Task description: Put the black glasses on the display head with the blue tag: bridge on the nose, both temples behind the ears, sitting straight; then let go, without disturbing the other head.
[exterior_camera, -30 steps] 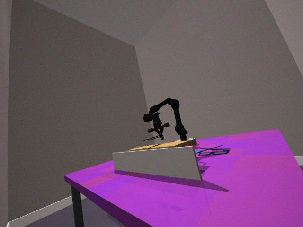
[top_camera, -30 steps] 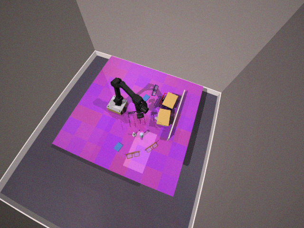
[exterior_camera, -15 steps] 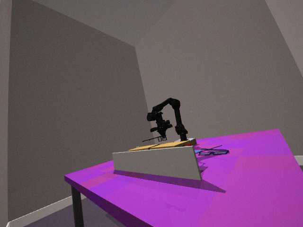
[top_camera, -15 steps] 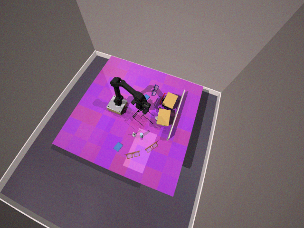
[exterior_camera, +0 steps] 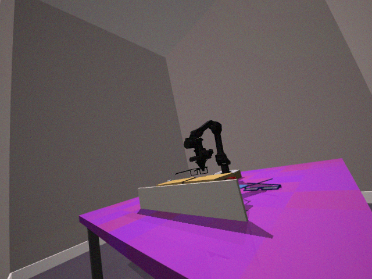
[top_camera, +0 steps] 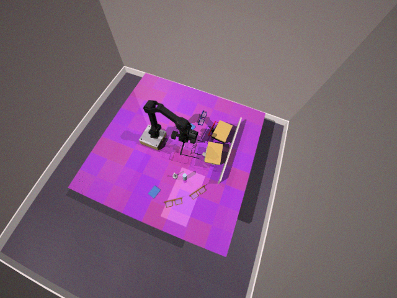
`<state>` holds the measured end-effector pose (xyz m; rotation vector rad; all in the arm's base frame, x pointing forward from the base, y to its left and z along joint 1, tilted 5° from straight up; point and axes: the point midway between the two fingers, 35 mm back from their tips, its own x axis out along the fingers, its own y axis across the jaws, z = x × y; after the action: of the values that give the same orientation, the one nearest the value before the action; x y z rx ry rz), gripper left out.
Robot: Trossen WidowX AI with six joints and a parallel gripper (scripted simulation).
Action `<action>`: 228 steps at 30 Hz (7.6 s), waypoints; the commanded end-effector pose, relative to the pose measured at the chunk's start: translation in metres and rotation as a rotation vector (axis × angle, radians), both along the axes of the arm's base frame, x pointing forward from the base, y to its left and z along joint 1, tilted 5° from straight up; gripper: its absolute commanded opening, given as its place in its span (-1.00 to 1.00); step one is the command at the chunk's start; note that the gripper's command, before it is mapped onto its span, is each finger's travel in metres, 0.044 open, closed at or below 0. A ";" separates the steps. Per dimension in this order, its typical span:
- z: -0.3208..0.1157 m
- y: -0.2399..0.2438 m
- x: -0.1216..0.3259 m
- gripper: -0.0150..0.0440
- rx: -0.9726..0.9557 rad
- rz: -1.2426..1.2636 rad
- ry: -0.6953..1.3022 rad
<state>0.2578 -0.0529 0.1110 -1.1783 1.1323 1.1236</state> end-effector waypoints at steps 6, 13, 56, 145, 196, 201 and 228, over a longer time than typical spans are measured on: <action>-0.011 0.002 -0.001 -0.49 -0.002 0.030 0.000; -0.017 0.002 -0.001 -0.49 0.013 0.032 0.003; -0.051 0.006 0.001 -0.49 0.014 0.032 0.003; -0.038 0.004 0.125 -0.49 -0.003 0.030 -0.009; -0.038 0.003 0.159 -0.49 -0.003 0.030 -0.012; -0.038 0.003 0.159 -0.49 -0.003 0.030 -0.012; -0.038 0.003 0.159 -0.49 -0.003 0.030 -0.012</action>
<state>0.4161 -0.0489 0.0740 -1.2060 1.1068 1.1409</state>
